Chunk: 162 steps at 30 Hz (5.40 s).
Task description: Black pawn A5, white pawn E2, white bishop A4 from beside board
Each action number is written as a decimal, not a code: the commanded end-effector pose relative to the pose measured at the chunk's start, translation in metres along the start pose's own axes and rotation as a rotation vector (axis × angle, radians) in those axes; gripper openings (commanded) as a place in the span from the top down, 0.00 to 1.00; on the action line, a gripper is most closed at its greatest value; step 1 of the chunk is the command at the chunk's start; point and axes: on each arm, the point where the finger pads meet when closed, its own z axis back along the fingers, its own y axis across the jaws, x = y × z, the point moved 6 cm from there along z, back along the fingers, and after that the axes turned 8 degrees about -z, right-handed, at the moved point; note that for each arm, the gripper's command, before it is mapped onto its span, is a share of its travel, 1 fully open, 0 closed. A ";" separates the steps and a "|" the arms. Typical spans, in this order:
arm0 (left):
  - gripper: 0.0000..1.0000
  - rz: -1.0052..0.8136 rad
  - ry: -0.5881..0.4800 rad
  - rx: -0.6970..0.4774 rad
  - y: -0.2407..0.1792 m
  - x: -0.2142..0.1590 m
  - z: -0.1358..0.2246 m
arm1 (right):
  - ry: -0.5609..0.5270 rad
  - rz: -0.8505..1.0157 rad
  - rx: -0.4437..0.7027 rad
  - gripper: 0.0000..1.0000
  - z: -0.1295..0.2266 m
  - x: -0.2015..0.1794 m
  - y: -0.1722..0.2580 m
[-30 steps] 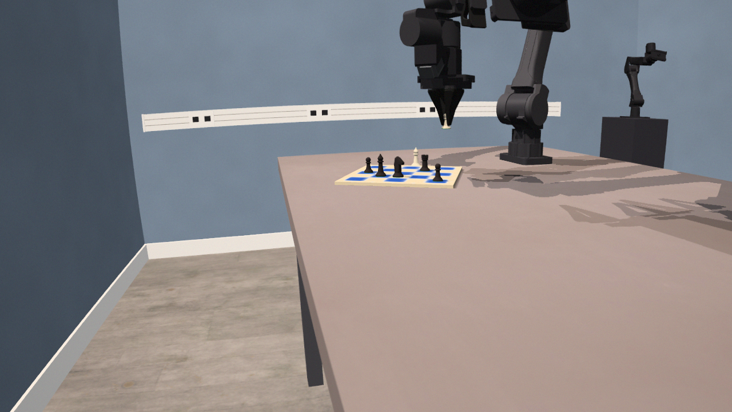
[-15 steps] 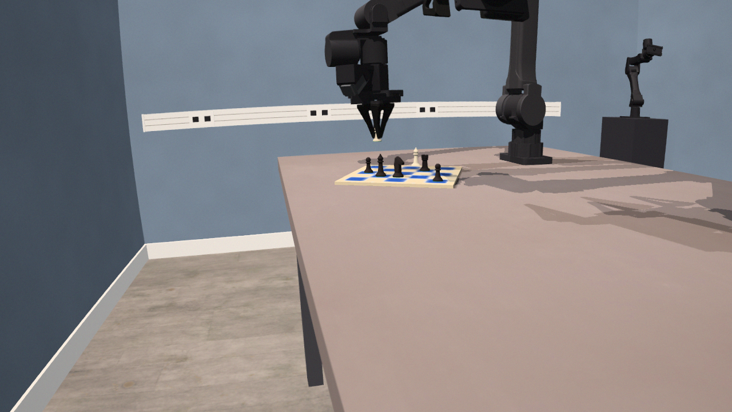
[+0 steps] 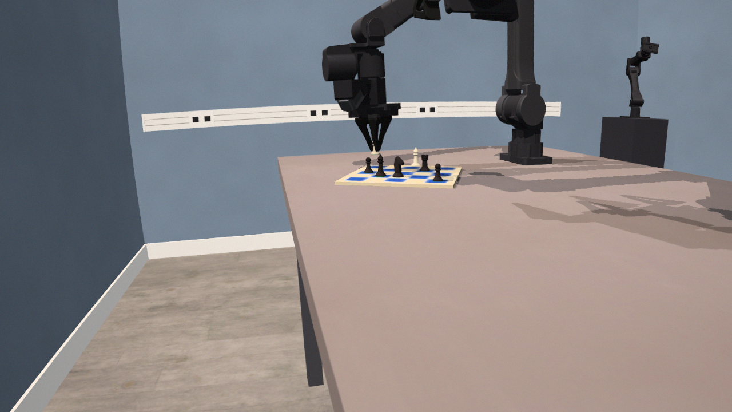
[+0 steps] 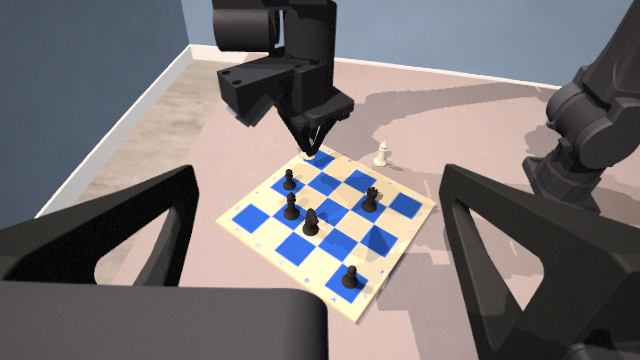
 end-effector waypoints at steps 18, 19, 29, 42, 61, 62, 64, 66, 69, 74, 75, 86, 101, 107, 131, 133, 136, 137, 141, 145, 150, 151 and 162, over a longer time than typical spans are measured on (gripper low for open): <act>0.00 -0.060 -0.037 0.016 0.017 0.026 -0.004 | -0.065 0.022 -0.036 0.86 -0.014 0.016 -0.012; 0.00 -0.060 -0.037 0.016 0.017 0.026 -0.004 | -0.071 0.022 -0.040 0.74 -0.011 0.016 -0.012; 0.00 -0.034 0.029 0.002 0.019 0.008 -0.026 | -0.123 0.012 -0.066 0.53 0.033 0.030 -0.005; 0.00 -0.019 -0.016 -0.056 0.019 0.015 -0.050 | -0.081 -0.356 -0.007 0.40 0.043 -0.005 -0.014; 0.00 -0.058 -0.070 -0.223 -0.005 0.038 -0.107 | -0.040 -1.371 0.139 0.40 0.046 -0.086 -0.020; 0.00 -0.065 -0.073 -0.231 -0.006 0.039 -0.109 | -0.036 -1.429 0.147 0.40 0.046 -0.091 -0.020; 0.00 -0.071 -0.075 -0.243 -0.009 0.041 -0.115 | -0.025 -1.545 0.165 0.40 0.045 -0.102 -0.019; 0.00 -0.068 -0.076 -0.249 -0.011 0.042 -0.118 | -0.020 -1.603 0.174 0.40 0.045 -0.107 -0.019; 0.00 -0.070 -0.074 -0.253 -0.011 0.042 -0.120 | -0.026 -1.729 0.190 0.40 0.048 -0.114 -0.021; 0.00 -0.073 -0.075 -0.298 -0.021 0.045 -0.135 | 0.007 -2.045 0.243 0.40 0.046 -0.145 -0.018; 0.00 -0.074 -0.075 -0.303 -0.023 0.046 -0.137 | 0.010 -2.103 0.252 0.40 0.046 -0.150 -0.018; 0.00 -0.085 -0.085 -0.335 -0.031 0.052 -0.154 | 0.030 -2.632 0.345 0.40 0.050 -0.194 -0.019; 0.00 -0.014 -0.002 -0.178 -0.129 0.087 -0.108 | -0.157 -2.202 0.310 0.40 0.057 -0.181 -0.039; 0.00 -0.014 0.023 -0.022 -0.171 0.099 -0.069 | -0.220 -1.799 0.236 0.65 0.056 -0.156 -0.040; 0.00 0.000 0.026 0.249 -0.219 0.092 0.012 | -0.142 -0.530 0.027 0.65 0.042 -0.107 0.006; 0.00 -0.004 0.027 0.260 -0.219 0.091 0.014 | -0.110 -0.449 0.019 0.65 0.037 -0.110 0.014; 0.00 -0.007 0.043 0.267 -0.217 0.088 0.011 | -0.096 -0.406 0.011 0.65 0.037 -0.111 0.016; 0.00 -0.011 0.032 0.274 -0.215 0.095 0.012 | -0.083 -0.374 0.007 0.65 0.036 -0.111 0.019; 0.00 -0.012 0.025 0.272 -0.215 0.096 0.012 | -0.037 -0.322 -0.004 0.65 0.031 -0.116 0.024; 0.00 -0.013 0.025 0.272 -0.215 0.096 0.012 | -0.035 -0.354 -0.012 0.65 0.028 -0.118 0.023; 0.00 -0.013 0.025 0.272 -0.215 0.096 0.012 | -0.037 -0.358 -0.010 0.65 0.017 -0.118 0.022; 0.00 -0.013 0.025 0.272 -0.215 0.096 0.012 | -0.037 -0.358 -0.010 0.65 0.017 -0.118 0.022; 0.00 -0.013 0.025 0.272 -0.215 0.096 0.012 | -0.039 -0.355 -0.011 0.65 0.002 -0.118 0.019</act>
